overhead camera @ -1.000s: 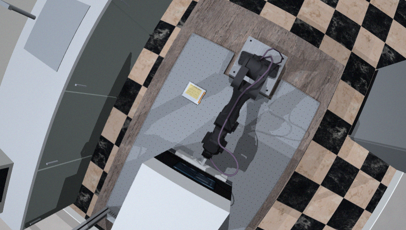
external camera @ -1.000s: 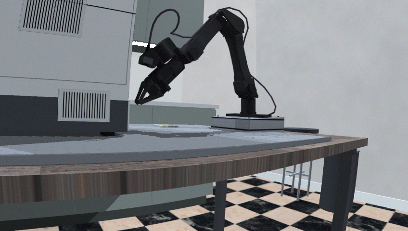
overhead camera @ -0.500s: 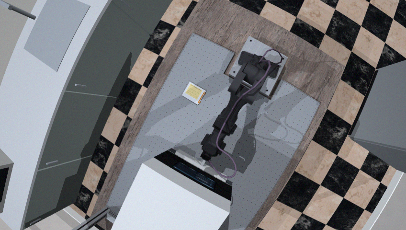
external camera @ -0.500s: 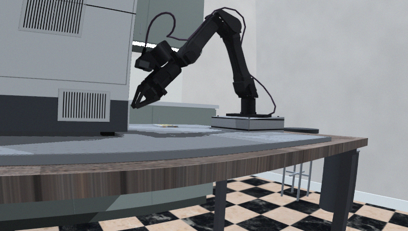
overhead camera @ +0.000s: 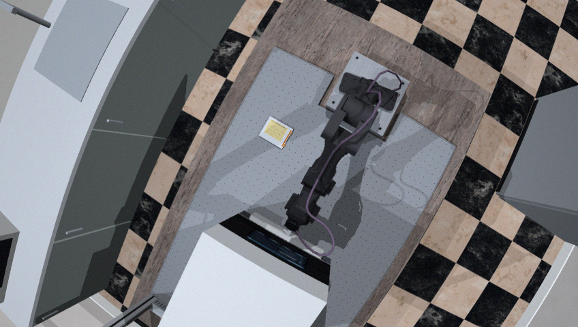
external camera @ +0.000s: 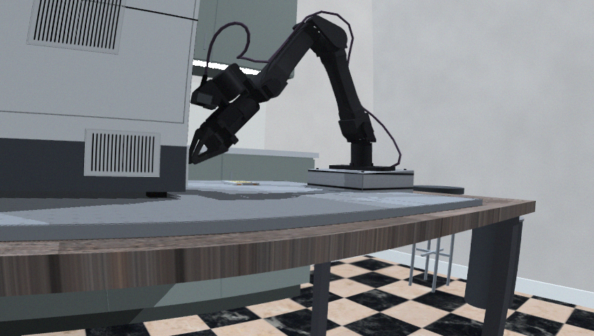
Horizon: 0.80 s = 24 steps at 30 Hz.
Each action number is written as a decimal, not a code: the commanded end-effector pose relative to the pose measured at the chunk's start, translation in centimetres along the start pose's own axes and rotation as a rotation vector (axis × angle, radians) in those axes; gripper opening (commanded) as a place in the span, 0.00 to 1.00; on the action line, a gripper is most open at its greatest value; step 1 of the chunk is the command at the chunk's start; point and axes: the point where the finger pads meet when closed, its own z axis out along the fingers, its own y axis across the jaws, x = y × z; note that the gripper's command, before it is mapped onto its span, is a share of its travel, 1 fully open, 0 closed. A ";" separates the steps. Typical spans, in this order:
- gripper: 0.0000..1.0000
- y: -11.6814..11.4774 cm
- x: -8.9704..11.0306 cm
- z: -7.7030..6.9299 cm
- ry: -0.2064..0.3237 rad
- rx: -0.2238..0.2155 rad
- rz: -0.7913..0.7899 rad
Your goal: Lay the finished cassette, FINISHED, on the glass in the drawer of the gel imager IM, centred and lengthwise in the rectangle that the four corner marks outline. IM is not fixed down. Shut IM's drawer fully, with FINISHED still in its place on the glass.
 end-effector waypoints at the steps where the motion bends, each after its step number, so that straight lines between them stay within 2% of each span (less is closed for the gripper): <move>1: 0.35 0.0 -2.1 0.2 -0.049 0.005 0.003; 16: 0.35 0.2 -1.8 2.0 -0.036 0.002 0.000; 20: 0.35 0.3 -2.1 2.5 -0.048 0.002 0.000; 22: 0.35 0.3 -1.8 2.6 -0.038 0.001 -0.001; 23: 0.35 0.3 -2.3 2.2 -0.049 0.001 -0.001; 24: 0.35 -0.2 -1.6 2.1 -0.036 0.004 0.002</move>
